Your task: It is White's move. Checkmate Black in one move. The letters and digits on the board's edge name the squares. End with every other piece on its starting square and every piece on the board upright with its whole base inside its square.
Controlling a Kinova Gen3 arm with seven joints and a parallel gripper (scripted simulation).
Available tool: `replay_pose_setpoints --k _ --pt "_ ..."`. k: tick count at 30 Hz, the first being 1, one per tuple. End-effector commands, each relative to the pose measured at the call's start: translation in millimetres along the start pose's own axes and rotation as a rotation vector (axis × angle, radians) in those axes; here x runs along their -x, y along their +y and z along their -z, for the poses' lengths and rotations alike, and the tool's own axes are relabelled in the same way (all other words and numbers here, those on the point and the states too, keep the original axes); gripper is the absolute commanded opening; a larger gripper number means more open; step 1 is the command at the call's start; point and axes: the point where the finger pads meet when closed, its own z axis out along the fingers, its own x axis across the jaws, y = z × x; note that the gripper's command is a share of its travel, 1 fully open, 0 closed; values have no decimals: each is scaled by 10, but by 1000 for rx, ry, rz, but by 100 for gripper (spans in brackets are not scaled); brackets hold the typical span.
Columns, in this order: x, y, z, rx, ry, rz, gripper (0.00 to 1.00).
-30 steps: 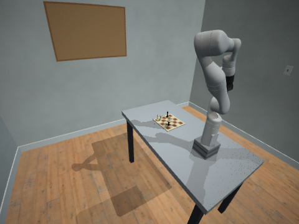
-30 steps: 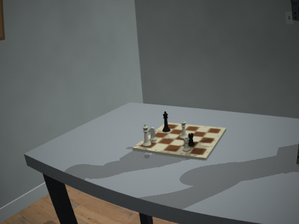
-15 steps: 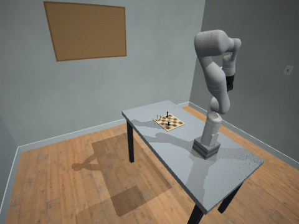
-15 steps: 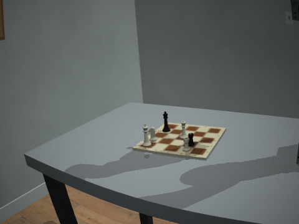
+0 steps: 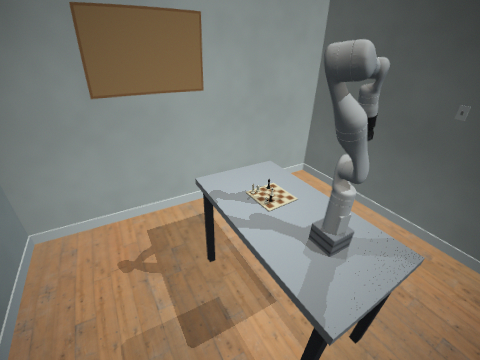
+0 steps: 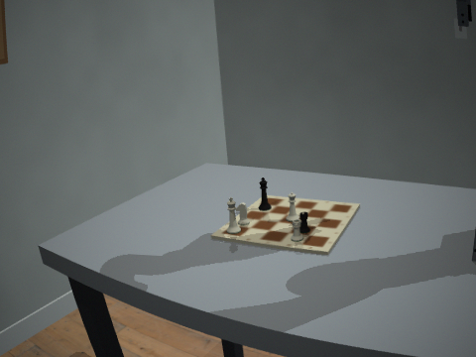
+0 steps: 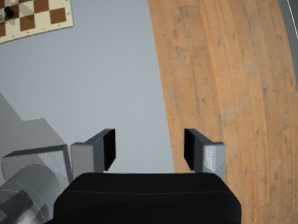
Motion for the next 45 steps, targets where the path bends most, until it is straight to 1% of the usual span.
replay_pose_setpoints --k 1,5,10,12,15,20,24,25,27,29,32,35,36,40,41,44,45 --pt "-49 -122 13 -3 -42 72 100" --pt "-144 -298 35 -13 -88 160 100" --pt "-283 -589 34 -35 -161 299 100" --pt "-283 -589 34 -35 -161 299 100" --pt "-377 -793 5 -55 -212 392 100" --pt "-520 -1188 -108 -100 -306 564 100" --pt "-617 -1527 -273 -145 -387 708 100" --pt "-622 -1521 -276 -143 -386 709 100" --pt "-646 -1708 -378 -174 -429 779 100" --pt "-646 -1708 -378 -174 -429 779 100" --pt "-671 -1978 -568 -225 -494 880 100" --pt "-668 -2237 -796 -278 -559 977 100" --pt "-668 -2237 -796 -278 -559 977 100" --pt "-601 -2561 -1142 -357 -641 1100 100" --pt "-601 -2561 -1142 -357 -641 1100 100" --pt "-512 -2775 -1425 -418 -700 1182 100" --pt "-512 -2775 -1425 -418 -700 1182 100"
